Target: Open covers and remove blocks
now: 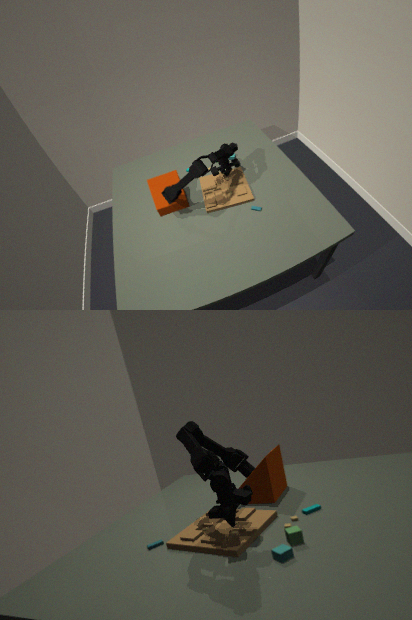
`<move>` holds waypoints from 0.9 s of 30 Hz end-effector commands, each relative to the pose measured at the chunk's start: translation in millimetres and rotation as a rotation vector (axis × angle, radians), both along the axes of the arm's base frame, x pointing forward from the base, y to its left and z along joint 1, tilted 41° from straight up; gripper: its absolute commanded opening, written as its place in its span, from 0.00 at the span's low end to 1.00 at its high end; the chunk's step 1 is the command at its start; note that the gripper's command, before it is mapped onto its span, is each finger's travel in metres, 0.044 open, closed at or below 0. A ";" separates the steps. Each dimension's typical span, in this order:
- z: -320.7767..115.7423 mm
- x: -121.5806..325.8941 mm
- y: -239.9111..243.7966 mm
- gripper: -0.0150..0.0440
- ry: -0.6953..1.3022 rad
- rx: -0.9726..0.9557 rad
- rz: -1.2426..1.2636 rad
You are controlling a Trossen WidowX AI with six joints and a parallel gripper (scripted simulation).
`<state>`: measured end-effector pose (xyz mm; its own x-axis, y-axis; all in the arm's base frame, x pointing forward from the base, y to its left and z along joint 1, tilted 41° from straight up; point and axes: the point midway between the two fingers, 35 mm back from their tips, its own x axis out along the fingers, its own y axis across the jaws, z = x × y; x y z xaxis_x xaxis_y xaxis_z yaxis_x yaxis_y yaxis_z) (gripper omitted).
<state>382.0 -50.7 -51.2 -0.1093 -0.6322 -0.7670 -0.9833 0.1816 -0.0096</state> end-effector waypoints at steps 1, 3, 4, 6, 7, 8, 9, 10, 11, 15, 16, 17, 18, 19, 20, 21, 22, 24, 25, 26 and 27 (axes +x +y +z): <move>-7.4 -4.3 -6.5 0.25 0.010 -0.006 0.007; -7.7 -4.3 -6.9 0.25 0.010 -0.006 0.007; -8.0 -4.4 -7.2 0.25 0.010 -0.006 0.007; -9.0 -4.5 -8.2 0.25 0.010 -0.006 0.007; -9.6 -4.6 -8.8 0.25 0.010 -0.006 0.007; -10.2 -4.8 -9.4 0.25 0.010 -0.006 0.007; -10.9 -4.9 -10.1 0.25 0.010 -0.006 0.007; -11.5 -5.0 -10.8 0.25 0.010 -0.006 0.007; -12.2 -5.1 -11.4 0.25 0.010 -0.006 0.007; -14.8 -5.6 -14.1 0.25 0.010 -0.007 0.007; -15.3 -5.7 -14.7 0.25 0.010 -0.007 0.007; -15.6 -5.8 -15.0 0.25 0.010 -0.007 0.007; -15.7 -5.8 -15.1 0.25 0.010 -0.007 0.007; -15.7 -5.8 -15.1 0.25 0.010 -0.007 0.007; -15.7 -5.8 -15.1 0.25 0.010 -0.007 0.007; -15.9 -5.6 -15.0 0.25 0.010 -0.007 0.007; -16.2 -5.2 -14.9 0.25 0.010 -0.007 0.007; -17.2 -3.9 -14.3 0.25 0.010 -0.007 0.007; -17.9 -3.0 -13.9 0.25 0.010 -0.007 0.007; -18.8 -2.1 -13.4 0.25 0.010 -0.007 0.007; -19.7 -1.0 -12.9 0.25 0.010 -0.007 0.007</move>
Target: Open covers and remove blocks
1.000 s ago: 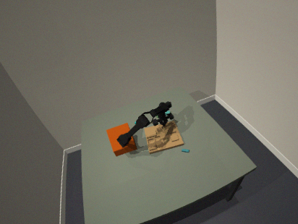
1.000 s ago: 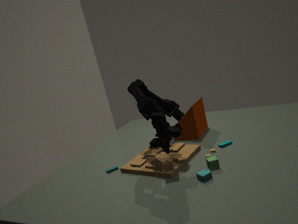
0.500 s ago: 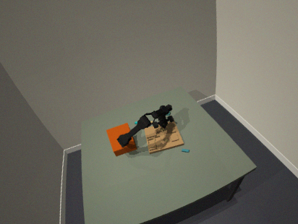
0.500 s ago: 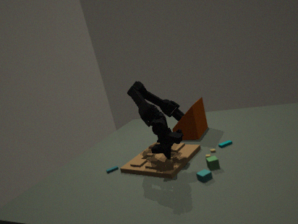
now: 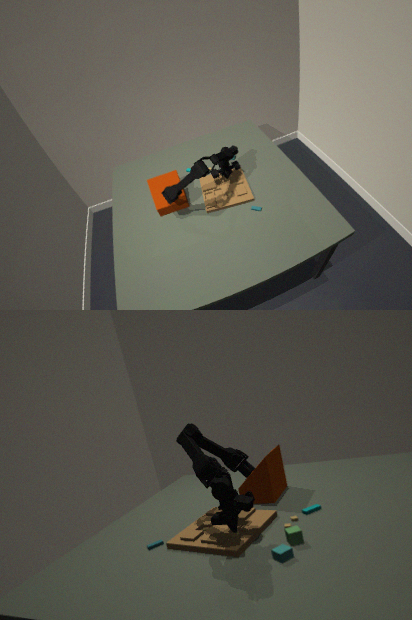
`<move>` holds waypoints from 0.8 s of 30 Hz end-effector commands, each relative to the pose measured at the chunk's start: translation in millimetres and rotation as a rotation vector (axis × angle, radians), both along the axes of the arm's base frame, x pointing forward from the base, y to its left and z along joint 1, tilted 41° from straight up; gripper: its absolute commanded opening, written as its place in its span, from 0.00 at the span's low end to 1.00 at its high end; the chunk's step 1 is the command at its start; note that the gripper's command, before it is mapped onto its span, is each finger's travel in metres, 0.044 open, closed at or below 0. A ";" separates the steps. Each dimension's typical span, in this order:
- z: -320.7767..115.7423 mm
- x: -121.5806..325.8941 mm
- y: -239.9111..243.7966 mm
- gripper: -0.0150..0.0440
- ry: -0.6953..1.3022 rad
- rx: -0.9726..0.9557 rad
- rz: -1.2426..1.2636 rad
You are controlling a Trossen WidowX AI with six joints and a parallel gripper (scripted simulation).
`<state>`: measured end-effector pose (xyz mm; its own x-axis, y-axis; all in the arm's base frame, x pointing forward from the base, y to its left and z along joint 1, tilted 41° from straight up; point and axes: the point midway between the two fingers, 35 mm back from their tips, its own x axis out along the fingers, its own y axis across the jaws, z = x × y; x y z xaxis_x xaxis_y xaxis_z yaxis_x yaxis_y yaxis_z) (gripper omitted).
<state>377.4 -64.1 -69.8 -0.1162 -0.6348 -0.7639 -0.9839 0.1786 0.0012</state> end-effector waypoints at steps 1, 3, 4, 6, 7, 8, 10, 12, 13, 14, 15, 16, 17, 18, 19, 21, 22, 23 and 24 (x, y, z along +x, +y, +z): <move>-2.1 4.6 1.2 0.25 -0.001 -0.004 0.004; -4.0 6.7 2.3 0.25 -0.001 -0.003 0.004; -5.0 7.7 2.9 0.25 -0.001 -0.003 0.005; -7.1 9.7 4.2 0.25 0.001 -0.003 0.007; -7.9 10.4 4.7 0.25 0.002 -0.003 0.009; -8.4 10.8 5.0 0.25 0.003 -0.002 0.010; -8.6 11.0 5.1 0.25 0.004 -0.002 0.010; -8.6 11.0 5.1 0.25 0.004 -0.002 0.010; -8.6 10.9 5.2 0.25 0.006 -0.002 0.013; -8.6 10.9 5.2 0.25 0.006 -0.002 0.013; -8.6 10.9 5.2 0.25 -0.005 -0.004 0.000; -8.5 10.9 5.3 0.25 -0.015 -0.006 -0.012; -8.3 10.9 5.5 0.25 -0.034 -0.009 -0.035; -7.9 11.0 5.7 0.25 -0.063 -0.014 -0.069; -7.4 11.0 6.0 0.25 -0.101 -0.021 -0.115; -6.2 11.2 7.0 0.25 -0.204 -0.039 -0.239; -5.5 11.3 7.5 0.25 -0.262 -0.050 -0.308; -4.8 11.4 8.0 0.25 -0.320 -0.060 -0.378; -4.0 11.4 8.6 0.25 -0.378 -0.071 -0.448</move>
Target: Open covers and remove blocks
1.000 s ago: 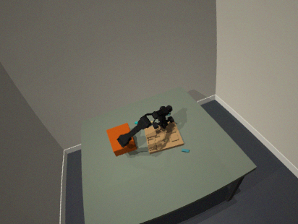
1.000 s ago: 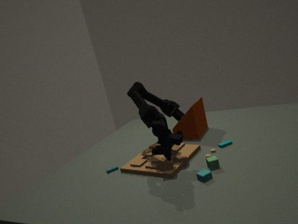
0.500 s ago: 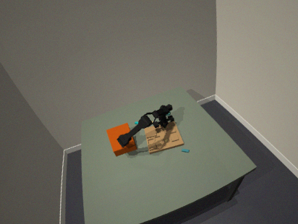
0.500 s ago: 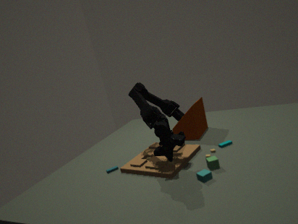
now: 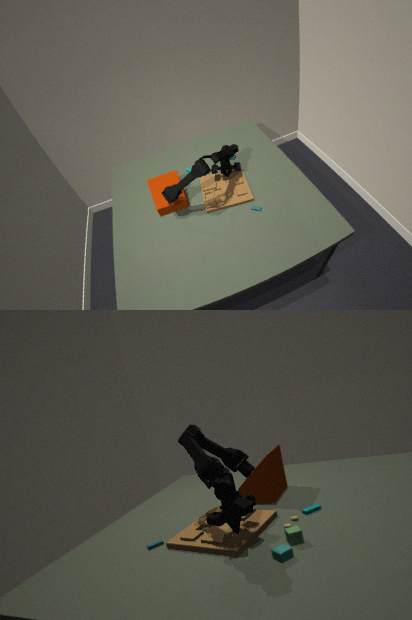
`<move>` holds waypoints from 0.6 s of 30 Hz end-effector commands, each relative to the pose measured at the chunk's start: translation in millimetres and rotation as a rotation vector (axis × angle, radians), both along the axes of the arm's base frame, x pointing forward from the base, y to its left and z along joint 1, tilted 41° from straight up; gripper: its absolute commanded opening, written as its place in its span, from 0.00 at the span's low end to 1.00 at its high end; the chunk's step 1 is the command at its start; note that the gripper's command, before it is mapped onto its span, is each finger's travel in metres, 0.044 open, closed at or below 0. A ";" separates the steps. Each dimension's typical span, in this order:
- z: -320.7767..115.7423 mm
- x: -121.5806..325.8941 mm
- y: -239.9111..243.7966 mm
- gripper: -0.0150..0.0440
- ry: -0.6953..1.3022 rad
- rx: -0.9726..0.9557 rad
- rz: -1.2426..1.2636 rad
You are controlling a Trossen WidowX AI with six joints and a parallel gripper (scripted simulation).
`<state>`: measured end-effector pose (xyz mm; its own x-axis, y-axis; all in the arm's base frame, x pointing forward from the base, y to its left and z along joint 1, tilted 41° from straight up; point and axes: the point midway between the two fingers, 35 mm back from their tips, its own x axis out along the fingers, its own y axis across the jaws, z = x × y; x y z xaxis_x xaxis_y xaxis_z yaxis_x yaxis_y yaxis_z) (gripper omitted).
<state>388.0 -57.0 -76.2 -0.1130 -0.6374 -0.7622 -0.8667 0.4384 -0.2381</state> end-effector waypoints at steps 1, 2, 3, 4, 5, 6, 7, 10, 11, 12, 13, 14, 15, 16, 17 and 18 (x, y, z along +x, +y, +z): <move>3.1 0.7 2.0 0.25 -0.197 -0.035 -0.234; 3.9 0.8 2.5 0.25 -0.256 -0.045 -0.305; 4.6 0.8 3.1 0.25 -0.315 -0.055 -0.375; 5.3 0.8 3.6 0.25 -0.374 -0.066 -0.446; 6.0 0.8 4.2 0.25 -0.433 -0.076 -0.516; 6.8 0.8 4.7 0.25 -0.491 -0.087 -0.587; 7.5 0.8 5.2 0.25 -0.551 -0.097 -0.657; 4.8 -0.2 3.8 0.34 -0.352 -0.064 -0.421; 6.2 0.2 5.0 0.39 -0.366 -0.067 -0.438; 7.9 0.6 6.5 0.43 -0.382 -0.069 -0.457; 9.6 1.1 7.9 0.48 -0.399 -0.072 -0.477; 11.3 1.5 9.4 0.50 -0.415 -0.074 -0.497; 13.1 1.9 10.9 0.50 -0.432 -0.077 -0.516; 14.8 2.3 12.4 0.50 -0.448 -0.080 -0.536; 16.5 2.7 13.8 0.50 -0.465 -0.082 -0.556; 18.3 3.0 15.3 0.50 -0.481 -0.085 -0.575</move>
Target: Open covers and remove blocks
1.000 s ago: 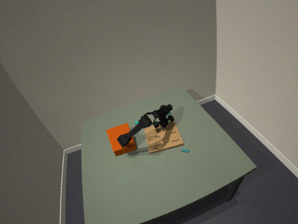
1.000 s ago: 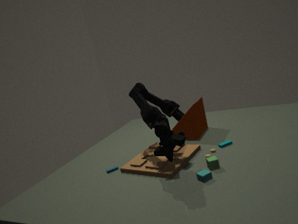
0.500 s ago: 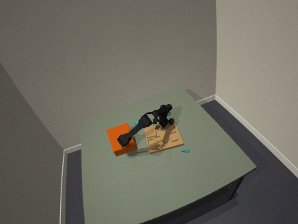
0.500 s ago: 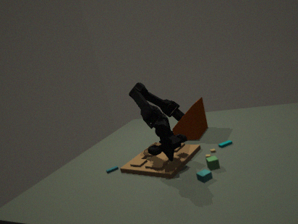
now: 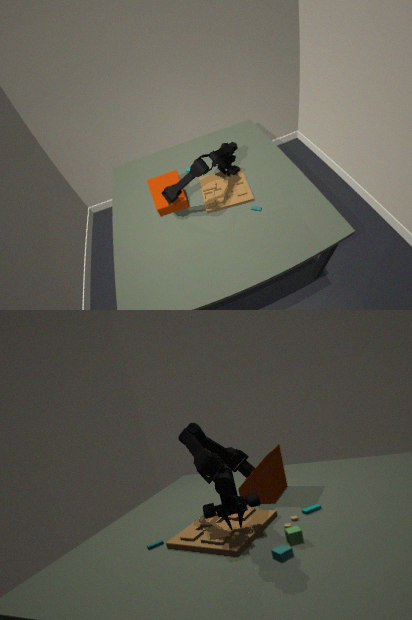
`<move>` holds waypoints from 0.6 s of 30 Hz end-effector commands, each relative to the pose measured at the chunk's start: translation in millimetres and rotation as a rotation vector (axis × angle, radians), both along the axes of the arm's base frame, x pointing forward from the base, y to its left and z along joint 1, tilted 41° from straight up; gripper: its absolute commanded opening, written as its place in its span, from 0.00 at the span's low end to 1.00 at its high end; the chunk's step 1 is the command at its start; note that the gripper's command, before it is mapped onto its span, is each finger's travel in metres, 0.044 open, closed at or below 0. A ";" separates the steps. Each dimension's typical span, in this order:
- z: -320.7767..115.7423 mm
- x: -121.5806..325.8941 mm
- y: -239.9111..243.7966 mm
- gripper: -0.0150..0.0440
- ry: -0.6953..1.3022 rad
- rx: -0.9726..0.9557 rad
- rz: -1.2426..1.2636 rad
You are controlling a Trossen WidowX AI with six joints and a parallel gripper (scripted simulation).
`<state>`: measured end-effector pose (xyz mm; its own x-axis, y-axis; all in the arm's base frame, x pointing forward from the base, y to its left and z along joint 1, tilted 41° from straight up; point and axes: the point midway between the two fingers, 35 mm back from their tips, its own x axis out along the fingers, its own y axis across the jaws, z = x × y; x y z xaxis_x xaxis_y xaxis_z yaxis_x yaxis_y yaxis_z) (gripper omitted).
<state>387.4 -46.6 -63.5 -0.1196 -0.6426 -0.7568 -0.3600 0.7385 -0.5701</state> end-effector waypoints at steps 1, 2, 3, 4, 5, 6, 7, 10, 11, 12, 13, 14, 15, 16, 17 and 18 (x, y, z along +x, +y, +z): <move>7.4 4.0 6.4 0.50 -0.064 -0.003 -0.065; 9.1 4.3 7.8 0.50 -0.081 -0.006 -0.085; 10.9 4.6 9.3 0.50 -0.097 -0.009 -0.105; 12.6 4.9 10.8 0.50 -0.114 -0.011 -0.124; 14.4 5.1 12.2 0.50 -0.130 -0.014 -0.144; 16.2 5.4 13.7 0.50 -0.147 -0.017 -0.163; 18.0 5.6 15.2 0.50 -0.164 -0.020 -0.183; 23.4 6.3 19.6 0.50 -0.213 -0.029 -0.242; 25.2 6.4 21.0 0.50 -0.230 -0.031 -0.262; 27.0 6.6 22.5 0.50 -0.246 -0.034 -0.281; 28.8 6.8 24.0 0.50 -0.263 -0.037 -0.301; 30.7 6.9 25.4 0.50 -0.279 -0.040 -0.321; 32.5 7.0 26.9 0.50 -0.296 -0.043 -0.340; 34.0 7.1 28.1 0.50 -0.309 -0.046 -0.357; 34.9 7.1 28.8 0.50 -0.318 -0.047 -0.366; 35.2 7.1 29.1 0.50 -0.320 -0.048 -0.370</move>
